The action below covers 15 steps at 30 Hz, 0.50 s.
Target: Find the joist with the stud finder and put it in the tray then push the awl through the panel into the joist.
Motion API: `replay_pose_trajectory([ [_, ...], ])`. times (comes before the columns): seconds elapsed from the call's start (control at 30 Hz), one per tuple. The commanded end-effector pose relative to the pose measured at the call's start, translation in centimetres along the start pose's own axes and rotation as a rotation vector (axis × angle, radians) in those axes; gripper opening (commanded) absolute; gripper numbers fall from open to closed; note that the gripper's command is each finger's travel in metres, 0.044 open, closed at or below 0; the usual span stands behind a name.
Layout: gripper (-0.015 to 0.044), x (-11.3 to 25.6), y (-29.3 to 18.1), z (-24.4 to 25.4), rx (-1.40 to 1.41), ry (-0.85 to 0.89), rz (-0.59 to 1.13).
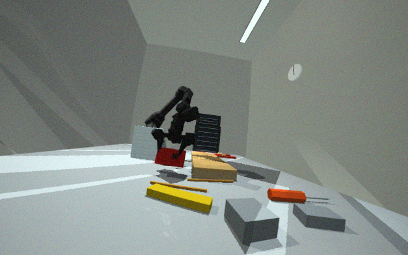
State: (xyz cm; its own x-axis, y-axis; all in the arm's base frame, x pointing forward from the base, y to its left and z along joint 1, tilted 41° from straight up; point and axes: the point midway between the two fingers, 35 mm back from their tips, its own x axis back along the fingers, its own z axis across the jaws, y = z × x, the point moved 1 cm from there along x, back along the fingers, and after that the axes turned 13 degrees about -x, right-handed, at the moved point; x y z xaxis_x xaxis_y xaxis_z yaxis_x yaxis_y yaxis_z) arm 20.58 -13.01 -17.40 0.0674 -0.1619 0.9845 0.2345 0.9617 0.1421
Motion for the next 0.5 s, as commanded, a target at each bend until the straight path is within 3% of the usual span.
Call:
replay_pose_trajectory([
  [0.0,0.0,0.12,-0.03,0.09,-0.006,-0.005,0.027],
  [0.47,0.0,-0.02,0.37,0.19,-0.005,-0.022,0.122],
])
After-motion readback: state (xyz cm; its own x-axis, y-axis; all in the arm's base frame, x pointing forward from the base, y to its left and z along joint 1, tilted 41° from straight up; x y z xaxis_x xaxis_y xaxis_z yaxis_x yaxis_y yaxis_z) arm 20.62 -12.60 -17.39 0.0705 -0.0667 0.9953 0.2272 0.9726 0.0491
